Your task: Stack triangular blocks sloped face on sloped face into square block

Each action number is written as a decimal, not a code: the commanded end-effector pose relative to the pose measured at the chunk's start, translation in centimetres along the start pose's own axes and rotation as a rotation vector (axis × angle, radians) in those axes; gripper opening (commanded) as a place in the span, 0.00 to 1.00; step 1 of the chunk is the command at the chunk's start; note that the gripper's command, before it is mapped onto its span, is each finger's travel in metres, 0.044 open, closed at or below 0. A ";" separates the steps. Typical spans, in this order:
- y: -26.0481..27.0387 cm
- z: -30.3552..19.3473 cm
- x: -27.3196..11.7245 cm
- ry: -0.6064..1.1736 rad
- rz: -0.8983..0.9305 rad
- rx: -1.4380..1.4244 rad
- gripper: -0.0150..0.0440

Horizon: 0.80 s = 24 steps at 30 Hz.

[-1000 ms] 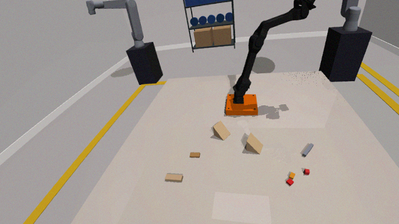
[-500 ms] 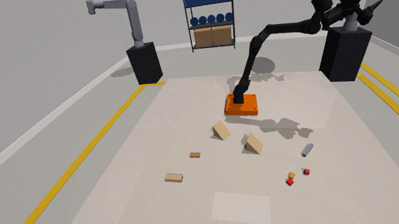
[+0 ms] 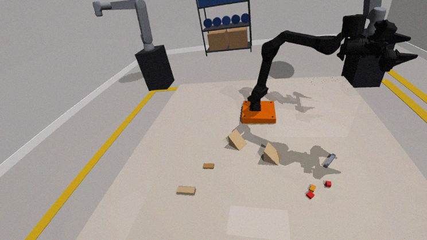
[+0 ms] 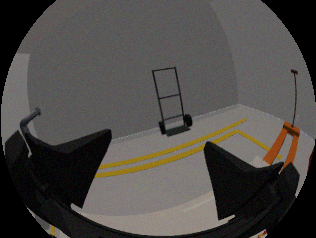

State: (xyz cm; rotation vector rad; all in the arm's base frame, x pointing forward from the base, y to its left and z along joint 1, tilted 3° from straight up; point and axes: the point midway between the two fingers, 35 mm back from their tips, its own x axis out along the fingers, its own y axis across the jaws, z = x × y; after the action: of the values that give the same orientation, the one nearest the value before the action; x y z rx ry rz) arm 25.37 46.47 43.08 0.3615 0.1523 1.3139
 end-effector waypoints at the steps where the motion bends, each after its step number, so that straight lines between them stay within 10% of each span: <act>1: -6.0 -2.0 -1.8 0.102 -0.107 -0.067 1.00; 24: -30.6 -14.3 -28.1 0.779 -0.405 -0.373 1.00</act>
State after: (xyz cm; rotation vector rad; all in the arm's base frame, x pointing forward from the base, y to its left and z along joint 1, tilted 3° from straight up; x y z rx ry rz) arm 42.46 19.68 19.47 -0.4446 0.5237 0.9744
